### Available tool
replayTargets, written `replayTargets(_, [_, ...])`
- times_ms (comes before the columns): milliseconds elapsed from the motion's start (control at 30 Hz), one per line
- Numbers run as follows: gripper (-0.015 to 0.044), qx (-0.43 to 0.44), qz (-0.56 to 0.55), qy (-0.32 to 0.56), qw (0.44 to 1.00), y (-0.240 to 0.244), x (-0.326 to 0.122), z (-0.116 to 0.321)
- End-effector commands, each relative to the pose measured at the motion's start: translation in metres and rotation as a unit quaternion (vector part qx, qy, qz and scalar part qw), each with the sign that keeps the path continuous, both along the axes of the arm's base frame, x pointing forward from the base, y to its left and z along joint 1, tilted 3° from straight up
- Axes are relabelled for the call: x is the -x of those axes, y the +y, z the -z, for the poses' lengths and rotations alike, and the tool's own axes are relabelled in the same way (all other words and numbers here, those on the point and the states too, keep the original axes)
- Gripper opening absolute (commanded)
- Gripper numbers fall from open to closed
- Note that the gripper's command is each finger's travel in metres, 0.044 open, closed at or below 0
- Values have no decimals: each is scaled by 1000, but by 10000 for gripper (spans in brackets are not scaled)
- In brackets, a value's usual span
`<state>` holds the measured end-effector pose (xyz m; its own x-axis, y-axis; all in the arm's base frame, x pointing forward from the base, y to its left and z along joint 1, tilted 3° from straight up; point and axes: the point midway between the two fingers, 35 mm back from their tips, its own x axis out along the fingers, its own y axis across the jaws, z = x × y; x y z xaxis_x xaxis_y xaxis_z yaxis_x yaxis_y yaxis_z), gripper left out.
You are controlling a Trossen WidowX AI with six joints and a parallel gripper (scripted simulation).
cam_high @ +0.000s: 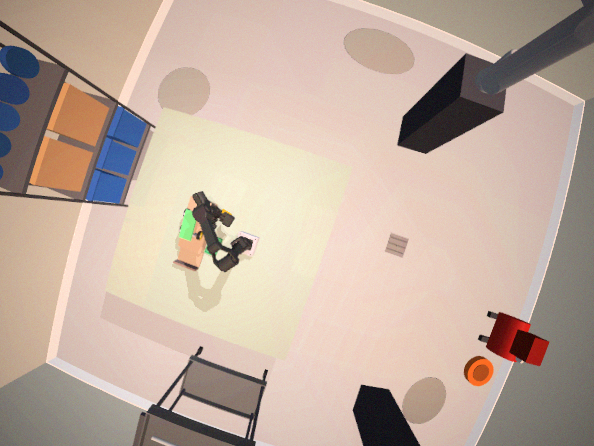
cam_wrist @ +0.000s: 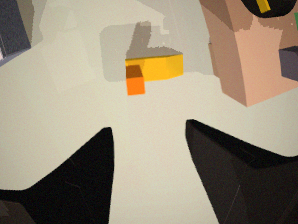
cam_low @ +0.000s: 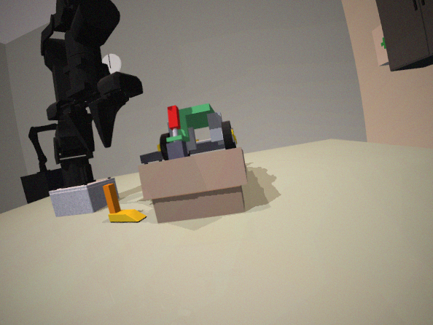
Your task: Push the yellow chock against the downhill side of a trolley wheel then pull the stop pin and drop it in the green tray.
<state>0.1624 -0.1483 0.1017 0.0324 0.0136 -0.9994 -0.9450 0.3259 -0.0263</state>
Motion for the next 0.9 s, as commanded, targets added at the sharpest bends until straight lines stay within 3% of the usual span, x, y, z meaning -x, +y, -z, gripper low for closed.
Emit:
replayTargets(0, [190, -9, -11, 2, 1000, 5, 2, 2])
replayTargets(867, [190, -9, -11, 2, 1000, 7, 0, 58])
